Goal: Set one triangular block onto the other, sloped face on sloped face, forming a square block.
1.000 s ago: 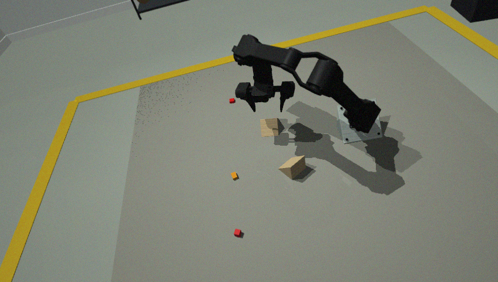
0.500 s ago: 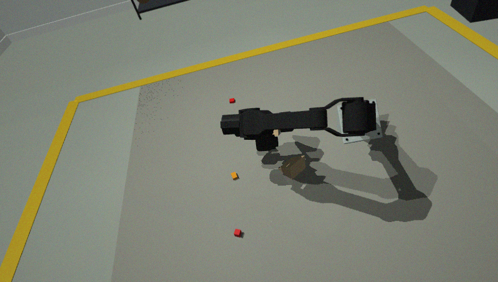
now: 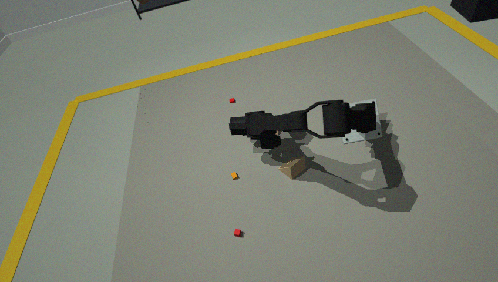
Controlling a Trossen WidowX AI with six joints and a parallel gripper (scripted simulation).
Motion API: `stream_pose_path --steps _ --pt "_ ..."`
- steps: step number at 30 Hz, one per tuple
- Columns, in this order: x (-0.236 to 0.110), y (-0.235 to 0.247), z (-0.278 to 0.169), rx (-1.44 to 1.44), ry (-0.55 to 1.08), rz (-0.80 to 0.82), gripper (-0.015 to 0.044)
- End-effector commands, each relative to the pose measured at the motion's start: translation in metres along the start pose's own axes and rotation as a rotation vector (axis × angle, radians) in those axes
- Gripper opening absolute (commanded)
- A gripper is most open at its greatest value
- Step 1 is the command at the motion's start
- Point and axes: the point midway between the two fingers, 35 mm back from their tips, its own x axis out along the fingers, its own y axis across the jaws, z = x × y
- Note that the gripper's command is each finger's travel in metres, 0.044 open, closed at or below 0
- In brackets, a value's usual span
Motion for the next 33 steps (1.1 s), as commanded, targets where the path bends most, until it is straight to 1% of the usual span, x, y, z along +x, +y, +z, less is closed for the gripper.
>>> stream_pose_path --steps 1,13,19,25,29,33 --pt "0.01 -0.001 0.0 0.003 0.004 -0.01 0.044" --pt "0.011 0.0 -0.001 0.003 0.004 -0.01 0.044" --pt "0.01 0.0 0.0 0.0 0.0 -0.012 0.0282" --pt "0.01 0.0 0.0 0.0 0.0 -0.012 0.0242" --pt "0.009 -0.001 -0.001 0.0 0.0 -0.012 0.0137" --pt "-0.001 -0.003 -0.011 0.0 0.001 -0.012 0.0032"
